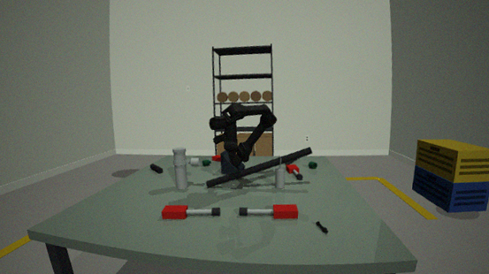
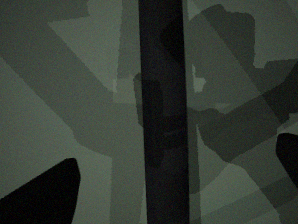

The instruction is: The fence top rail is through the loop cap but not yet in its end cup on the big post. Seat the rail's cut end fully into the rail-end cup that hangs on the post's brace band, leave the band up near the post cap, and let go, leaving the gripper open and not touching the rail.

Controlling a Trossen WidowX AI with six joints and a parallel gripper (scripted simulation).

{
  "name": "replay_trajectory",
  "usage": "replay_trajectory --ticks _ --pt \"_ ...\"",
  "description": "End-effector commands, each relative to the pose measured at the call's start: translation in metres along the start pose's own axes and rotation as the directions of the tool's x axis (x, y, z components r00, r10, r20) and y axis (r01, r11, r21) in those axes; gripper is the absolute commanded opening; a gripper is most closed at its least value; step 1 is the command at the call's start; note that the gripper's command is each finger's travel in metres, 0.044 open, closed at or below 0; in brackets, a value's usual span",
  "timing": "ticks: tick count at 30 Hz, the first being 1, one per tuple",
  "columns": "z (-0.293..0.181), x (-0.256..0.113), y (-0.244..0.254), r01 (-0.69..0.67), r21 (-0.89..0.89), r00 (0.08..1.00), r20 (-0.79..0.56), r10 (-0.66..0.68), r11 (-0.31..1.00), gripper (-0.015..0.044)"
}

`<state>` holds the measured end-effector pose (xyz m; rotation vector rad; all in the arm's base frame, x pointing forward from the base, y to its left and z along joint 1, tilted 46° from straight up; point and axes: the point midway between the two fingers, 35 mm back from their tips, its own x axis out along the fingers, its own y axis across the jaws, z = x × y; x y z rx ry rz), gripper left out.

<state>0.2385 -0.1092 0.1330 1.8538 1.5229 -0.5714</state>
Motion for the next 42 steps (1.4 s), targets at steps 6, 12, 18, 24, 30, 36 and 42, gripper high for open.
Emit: replay_trajectory --ticks 6,12,18,24,30,36,42 --pt "0.001 0.006 0.0 0.026 0.067 1.0 0.002 -0.026 0.997 0.044" --pt "0.001 0.038 -0.001 0.025 0.067 1.0 0.002 -0.025 0.997 0.044" --pt "0.001 0.045 -0.001 0.025 0.067 1.0 0.001 -0.025 0.997 0.044" --pt "0.001 0.055 -0.001 0.024 0.066 1.0 0.001 -0.025 0.997 0.044" --pt "0.001 0.063 -0.001 0.025 0.066 1.0 0.002 -0.025 0.998 0.044" --pt "0.002 0.073 0.0 0.025 0.066 1.0 0.003 -0.025 0.998 0.044" --pt "0.002 0.083 0.0 0.024 0.066 1.0 0.003 -0.024 0.998 0.044"
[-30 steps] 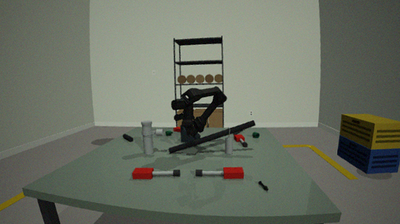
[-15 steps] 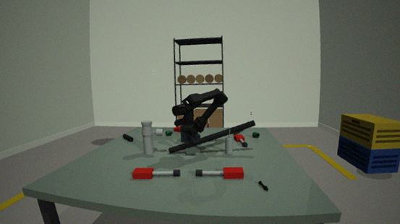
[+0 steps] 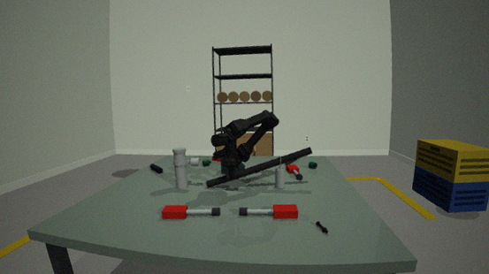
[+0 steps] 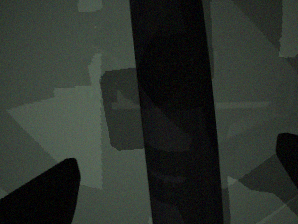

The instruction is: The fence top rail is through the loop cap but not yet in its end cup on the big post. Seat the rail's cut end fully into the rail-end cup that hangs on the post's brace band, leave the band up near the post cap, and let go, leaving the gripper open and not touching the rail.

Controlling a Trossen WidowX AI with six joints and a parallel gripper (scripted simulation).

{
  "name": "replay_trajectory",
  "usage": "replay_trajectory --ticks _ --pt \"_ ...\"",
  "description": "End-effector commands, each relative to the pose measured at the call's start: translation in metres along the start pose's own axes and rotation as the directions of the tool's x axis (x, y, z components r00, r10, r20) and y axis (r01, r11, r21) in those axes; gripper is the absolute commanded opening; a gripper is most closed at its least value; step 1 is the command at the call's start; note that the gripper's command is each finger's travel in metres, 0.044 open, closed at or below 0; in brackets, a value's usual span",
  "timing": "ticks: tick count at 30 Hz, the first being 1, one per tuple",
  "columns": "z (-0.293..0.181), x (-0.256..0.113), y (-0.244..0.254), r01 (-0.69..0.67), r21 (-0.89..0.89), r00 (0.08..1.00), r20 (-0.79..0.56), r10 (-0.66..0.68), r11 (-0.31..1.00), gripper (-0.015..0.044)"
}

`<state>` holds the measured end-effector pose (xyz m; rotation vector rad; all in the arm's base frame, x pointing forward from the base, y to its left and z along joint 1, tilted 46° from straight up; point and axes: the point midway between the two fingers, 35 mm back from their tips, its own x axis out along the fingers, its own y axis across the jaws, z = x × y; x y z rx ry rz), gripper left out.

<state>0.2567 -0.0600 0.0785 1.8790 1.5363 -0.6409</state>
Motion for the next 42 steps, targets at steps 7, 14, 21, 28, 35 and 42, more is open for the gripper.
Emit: replay_trajectory --ticks 7,14,21,28,35,42 --pt "-0.002 0.018 -0.001 0.003 0.006 1.0 -0.006 -0.003 1.0 0.044" --pt "-0.002 0.029 -0.002 0.003 0.006 1.0 -0.008 -0.003 1.0 0.044" --pt "-0.003 0.038 -0.003 0.002 0.006 1.0 -0.01 -0.002 1.0 0.044" --pt "-0.003 0.038 -0.003 0.002 0.006 1.0 -0.01 -0.002 1.0 0.0256" --pt "-0.003 0.038 -0.003 0.002 0.006 1.0 -0.01 -0.002 1.0 0.0112" --pt "-0.002 0.034 -0.003 0.002 0.006 1.0 -0.009 -0.002 1.0 0.0"
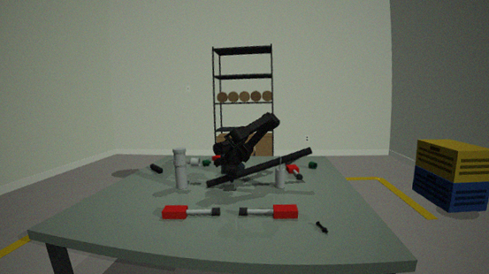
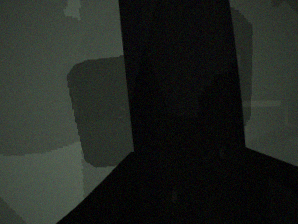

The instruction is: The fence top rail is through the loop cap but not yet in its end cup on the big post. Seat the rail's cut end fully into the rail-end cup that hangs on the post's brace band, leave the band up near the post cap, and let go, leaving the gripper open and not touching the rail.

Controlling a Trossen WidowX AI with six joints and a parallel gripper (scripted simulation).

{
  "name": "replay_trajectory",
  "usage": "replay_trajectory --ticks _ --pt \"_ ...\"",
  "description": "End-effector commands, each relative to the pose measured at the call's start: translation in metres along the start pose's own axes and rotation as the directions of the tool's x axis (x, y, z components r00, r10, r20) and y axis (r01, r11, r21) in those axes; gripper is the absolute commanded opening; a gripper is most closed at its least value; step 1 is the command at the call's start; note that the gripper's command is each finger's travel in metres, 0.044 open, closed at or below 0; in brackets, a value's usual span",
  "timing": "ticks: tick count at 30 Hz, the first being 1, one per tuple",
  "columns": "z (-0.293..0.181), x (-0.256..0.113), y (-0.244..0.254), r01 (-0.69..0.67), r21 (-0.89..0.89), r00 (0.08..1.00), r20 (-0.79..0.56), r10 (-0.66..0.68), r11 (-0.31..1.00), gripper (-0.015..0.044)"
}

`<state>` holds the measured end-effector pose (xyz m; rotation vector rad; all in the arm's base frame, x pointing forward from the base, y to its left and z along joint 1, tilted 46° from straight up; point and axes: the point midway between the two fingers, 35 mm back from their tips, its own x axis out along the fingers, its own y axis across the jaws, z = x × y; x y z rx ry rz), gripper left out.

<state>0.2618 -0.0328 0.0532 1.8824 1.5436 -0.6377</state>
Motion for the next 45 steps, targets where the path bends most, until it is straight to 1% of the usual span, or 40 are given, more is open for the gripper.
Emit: replay_trajectory --ticks 1,6,16,24,28,33,45 --pt "0.0 -0.004 0.0 0.0 0.004 1.0 -0.002 0.001 1.0 0.0" --pt "0.002 -0.014 0.001 0.0 0.001 0.999 0.04 0.0 1.0 0.0" --pt "0.01 -0.078 0.001 0.007 -0.002 0.956 0.294 -0.007 1.0 0.0" --pt "0.01 -0.079 0.001 0.008 -0.002 0.954 0.299 -0.007 1.0 0.0" --pt "0.008 -0.074 0.001 0.011 -0.002 0.962 0.275 -0.01 1.0 0.0" --pt "0.008 -0.074 0.001 0.011 -0.002 0.962 0.275 -0.01 1.0 0.0" --pt "0.01 -0.079 0.001 0.011 -0.002 0.961 0.275 -0.01 1.0 0.0"
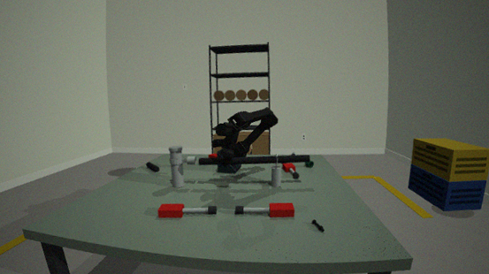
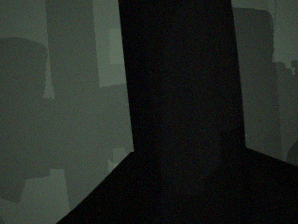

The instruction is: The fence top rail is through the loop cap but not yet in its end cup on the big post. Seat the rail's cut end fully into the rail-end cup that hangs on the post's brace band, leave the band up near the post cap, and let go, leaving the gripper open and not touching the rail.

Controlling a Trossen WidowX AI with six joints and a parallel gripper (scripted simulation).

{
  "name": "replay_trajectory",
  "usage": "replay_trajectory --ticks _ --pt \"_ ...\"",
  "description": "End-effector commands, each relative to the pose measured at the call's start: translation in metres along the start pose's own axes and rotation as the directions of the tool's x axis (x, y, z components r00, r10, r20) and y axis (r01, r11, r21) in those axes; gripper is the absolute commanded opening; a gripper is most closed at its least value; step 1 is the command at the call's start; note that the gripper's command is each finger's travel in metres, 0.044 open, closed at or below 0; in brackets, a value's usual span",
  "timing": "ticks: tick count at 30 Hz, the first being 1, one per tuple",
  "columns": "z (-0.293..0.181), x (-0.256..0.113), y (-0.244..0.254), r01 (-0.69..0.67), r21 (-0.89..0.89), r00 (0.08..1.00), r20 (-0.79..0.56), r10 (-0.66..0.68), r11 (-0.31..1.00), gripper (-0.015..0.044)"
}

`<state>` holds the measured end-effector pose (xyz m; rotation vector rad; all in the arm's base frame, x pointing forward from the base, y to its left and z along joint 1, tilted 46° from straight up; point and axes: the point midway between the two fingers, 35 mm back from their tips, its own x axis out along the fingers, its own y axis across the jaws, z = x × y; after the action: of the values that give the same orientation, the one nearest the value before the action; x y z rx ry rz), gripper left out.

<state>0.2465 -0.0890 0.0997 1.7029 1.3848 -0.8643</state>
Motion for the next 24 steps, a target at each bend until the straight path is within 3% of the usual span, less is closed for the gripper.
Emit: replay_trajectory --ticks 1,24 --pt "0.004 -0.004 0.002 -0.008 -0.003 1.0 0.006 0.008 1.0 0.0" --pt "0.024 0.003 0.001 -0.001 -0.005 1.0 -0.004 0.001 1.0 0.0"
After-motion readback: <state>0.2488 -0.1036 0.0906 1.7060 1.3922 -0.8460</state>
